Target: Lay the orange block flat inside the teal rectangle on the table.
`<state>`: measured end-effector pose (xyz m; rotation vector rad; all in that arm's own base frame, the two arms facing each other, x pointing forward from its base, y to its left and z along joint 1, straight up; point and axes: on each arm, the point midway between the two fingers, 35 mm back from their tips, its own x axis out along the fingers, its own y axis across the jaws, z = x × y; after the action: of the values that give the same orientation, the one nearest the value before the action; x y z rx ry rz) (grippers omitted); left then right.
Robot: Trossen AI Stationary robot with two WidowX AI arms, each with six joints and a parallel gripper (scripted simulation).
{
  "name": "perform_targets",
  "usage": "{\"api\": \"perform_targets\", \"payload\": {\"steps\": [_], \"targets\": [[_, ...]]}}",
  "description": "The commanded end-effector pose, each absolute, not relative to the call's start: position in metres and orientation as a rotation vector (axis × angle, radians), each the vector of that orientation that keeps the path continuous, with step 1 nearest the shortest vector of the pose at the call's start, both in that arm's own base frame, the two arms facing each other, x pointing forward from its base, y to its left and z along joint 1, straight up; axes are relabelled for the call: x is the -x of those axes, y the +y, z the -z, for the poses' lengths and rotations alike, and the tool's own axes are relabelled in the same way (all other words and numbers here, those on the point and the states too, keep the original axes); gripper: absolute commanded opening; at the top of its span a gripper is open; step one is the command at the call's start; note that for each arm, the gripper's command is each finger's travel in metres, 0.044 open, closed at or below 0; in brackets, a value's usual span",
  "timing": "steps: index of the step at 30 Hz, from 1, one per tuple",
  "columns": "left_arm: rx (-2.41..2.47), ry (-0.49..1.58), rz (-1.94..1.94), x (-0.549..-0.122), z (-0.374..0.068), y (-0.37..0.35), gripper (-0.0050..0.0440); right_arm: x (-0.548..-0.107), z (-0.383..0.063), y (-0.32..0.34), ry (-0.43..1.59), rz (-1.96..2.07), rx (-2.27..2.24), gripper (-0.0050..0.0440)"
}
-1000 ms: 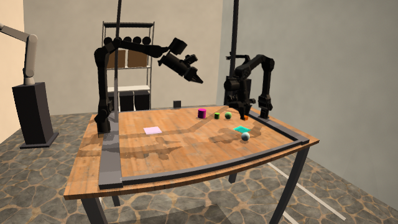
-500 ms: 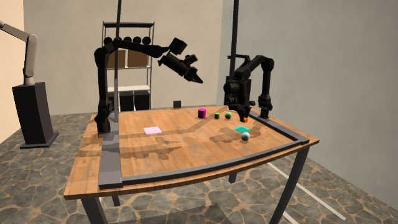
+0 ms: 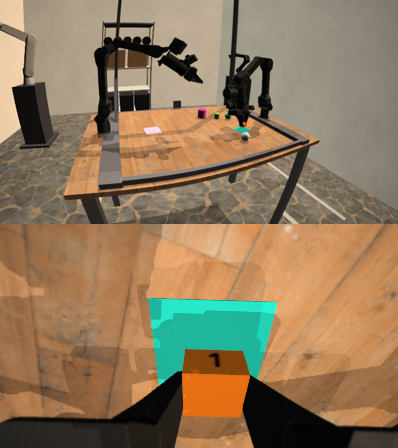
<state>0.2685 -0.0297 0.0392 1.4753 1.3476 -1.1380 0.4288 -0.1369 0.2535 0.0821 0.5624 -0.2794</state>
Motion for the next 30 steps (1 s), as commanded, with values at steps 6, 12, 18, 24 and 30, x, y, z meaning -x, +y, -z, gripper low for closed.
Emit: {"api": "perform_targets", "payload": {"steps": [6, 12, 18, 24, 30], "targets": [[-1.476, 1.345, 1.128, -0.269, -0.033, -0.029, -0.0050, -0.428, -0.270, -0.138, 0.525, 0.285, -0.076, 0.0200], [-1.476, 1.345, 1.128, -0.269, -0.030, -0.029, -0.0050, -0.428, -0.270, -0.138, 0.525, 0.285, -0.076, 0.0200], [-1.478, 1.335, 1.119, -0.271, -0.031, -0.029, -0.0050, -0.428, -0.270, -0.138, 0.525, 0.285, -0.076, 0.0200], [-1.476, 1.345, 1.128, -0.269, -0.025, -0.029, -0.0050, -0.428, -0.270, -0.138, 0.525, 0.285, -0.076, 0.0200], [-1.476, 1.344, 1.127, -0.269, -0.023, -0.029, -0.0050, -0.428, -0.270, -0.138, 0.525, 0.285, -0.076, 0.0200]]}}
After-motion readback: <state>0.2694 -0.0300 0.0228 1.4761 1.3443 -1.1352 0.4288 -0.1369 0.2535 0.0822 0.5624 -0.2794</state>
